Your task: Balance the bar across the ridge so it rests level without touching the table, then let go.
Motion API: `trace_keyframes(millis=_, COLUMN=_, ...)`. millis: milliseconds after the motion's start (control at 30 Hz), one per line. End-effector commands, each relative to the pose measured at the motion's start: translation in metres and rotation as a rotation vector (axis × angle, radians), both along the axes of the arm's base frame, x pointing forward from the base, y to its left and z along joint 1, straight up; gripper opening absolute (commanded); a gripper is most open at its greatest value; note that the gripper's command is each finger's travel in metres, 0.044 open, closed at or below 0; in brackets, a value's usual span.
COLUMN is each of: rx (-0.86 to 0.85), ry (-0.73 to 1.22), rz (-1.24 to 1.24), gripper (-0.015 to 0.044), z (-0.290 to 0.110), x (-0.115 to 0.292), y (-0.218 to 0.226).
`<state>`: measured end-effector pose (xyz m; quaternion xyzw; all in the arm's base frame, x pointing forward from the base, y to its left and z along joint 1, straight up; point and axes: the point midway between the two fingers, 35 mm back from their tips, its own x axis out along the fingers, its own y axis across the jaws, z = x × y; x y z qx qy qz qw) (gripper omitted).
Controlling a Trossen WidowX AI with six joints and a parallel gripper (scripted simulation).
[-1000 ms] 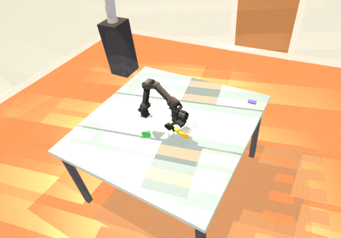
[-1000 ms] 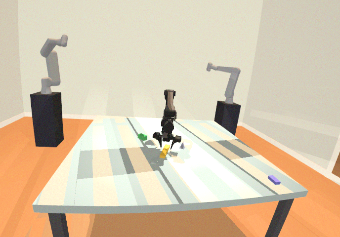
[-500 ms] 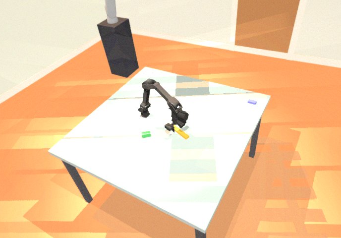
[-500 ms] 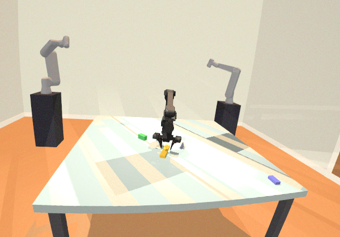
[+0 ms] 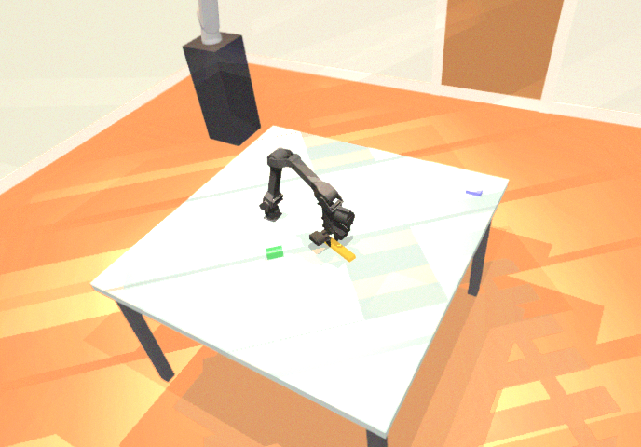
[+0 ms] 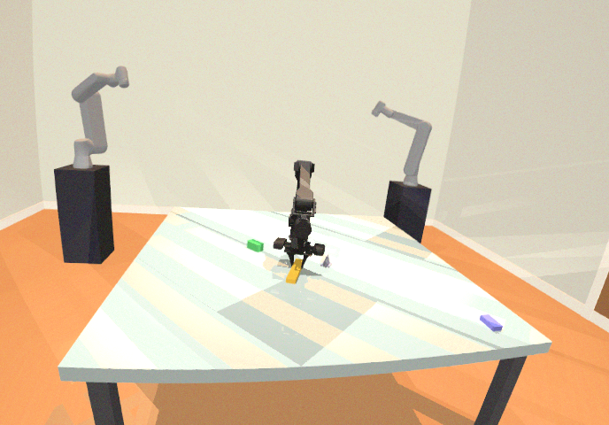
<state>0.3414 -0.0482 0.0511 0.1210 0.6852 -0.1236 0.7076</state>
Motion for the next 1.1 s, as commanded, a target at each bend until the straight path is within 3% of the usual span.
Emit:
trace_keyframes(millis=0, rx=0.0, ry=0.0, rz=0.0, gripper=0.0, z=0.006, x=0.001, y=0.0)
trace_keyframes(millis=1067, rx=0.004, ry=-0.002, rz=-0.004, gripper=0.0, z=0.088, x=-0.002, y=0.001)
